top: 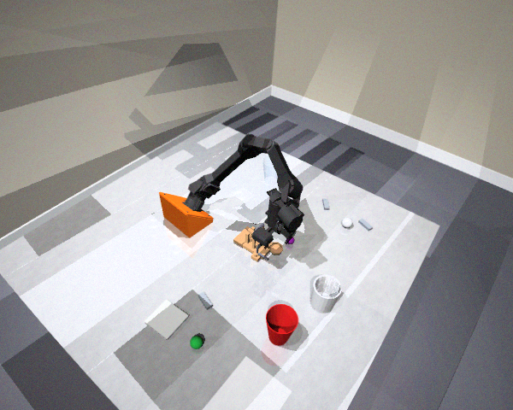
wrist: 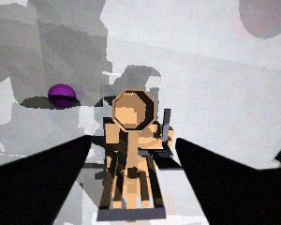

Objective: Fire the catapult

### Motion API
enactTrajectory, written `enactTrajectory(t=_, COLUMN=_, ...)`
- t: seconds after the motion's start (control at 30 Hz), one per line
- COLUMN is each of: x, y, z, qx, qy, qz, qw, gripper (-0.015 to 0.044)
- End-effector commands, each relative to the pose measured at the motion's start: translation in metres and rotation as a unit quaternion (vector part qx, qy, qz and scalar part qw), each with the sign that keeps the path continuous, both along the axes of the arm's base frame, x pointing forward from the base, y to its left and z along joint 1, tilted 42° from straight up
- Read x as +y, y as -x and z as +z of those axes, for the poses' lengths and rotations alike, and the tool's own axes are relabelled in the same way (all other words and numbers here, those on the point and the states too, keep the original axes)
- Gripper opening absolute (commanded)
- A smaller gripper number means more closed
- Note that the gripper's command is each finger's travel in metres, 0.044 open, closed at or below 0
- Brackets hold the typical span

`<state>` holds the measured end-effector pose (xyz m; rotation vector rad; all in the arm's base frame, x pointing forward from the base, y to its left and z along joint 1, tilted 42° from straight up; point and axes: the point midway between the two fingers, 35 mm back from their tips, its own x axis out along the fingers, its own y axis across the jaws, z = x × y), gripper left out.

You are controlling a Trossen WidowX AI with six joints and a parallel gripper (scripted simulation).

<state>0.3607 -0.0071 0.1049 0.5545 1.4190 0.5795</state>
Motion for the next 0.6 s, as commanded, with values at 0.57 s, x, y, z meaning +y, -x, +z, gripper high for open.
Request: enactTrajectory(t=0.57, x=-0.035, y=0.089, z=0.028, qx=-0.008, qy=0.003, qz=-0.007, qw=1.000, gripper=0.0440)
